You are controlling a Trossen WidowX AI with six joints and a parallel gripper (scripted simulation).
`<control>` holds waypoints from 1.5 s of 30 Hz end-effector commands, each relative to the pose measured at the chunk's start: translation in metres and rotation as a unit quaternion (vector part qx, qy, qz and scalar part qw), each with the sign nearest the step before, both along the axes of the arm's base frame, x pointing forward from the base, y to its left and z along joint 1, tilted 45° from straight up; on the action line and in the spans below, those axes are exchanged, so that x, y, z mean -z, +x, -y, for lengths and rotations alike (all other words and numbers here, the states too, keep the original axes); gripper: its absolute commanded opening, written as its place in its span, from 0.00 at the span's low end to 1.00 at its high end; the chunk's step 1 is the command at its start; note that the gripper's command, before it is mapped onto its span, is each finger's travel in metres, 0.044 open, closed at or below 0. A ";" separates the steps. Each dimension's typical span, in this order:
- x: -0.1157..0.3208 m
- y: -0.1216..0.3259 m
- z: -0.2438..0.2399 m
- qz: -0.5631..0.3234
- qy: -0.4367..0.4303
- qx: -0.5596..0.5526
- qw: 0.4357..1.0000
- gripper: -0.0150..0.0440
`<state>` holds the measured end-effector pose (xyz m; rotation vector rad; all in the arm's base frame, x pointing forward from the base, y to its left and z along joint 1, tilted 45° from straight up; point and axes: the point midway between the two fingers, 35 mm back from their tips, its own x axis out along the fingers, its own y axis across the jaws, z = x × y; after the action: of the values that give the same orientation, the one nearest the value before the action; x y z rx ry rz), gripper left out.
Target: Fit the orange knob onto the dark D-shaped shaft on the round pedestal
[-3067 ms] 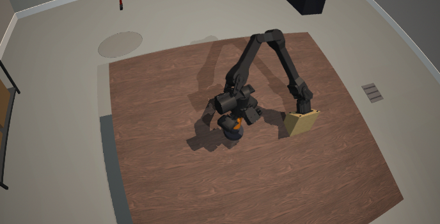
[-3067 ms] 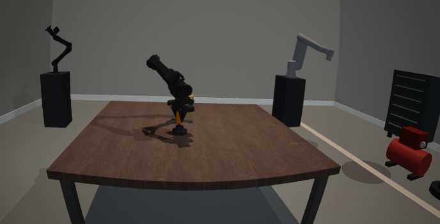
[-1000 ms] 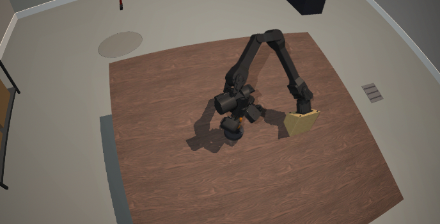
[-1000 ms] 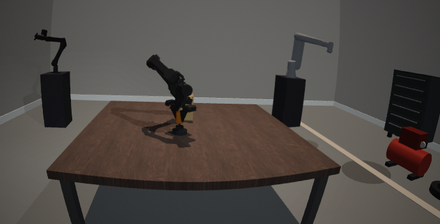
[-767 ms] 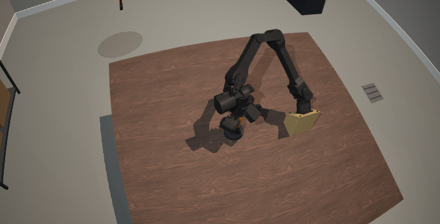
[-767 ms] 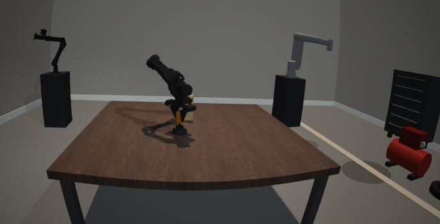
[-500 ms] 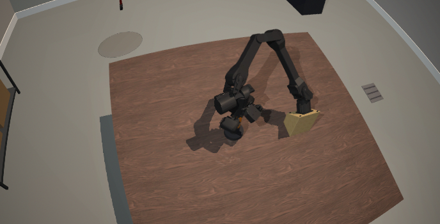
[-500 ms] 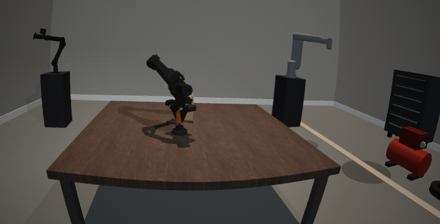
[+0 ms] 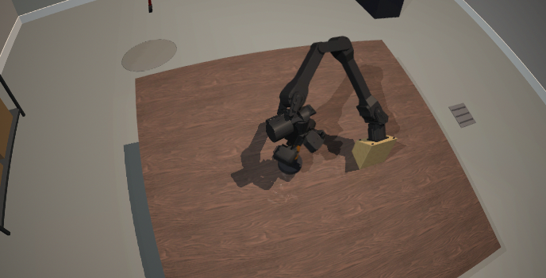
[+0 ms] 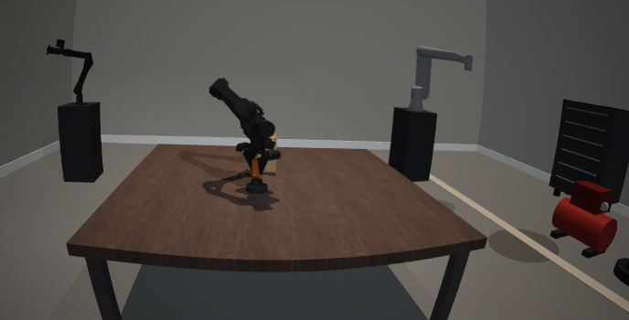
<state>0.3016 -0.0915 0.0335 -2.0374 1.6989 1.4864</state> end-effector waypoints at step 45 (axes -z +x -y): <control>0.000 0.001 0.001 -0.071 0.010 -0.075 0.995 0.25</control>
<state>0.3028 -0.0928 0.0338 -2.1335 1.6042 1.7255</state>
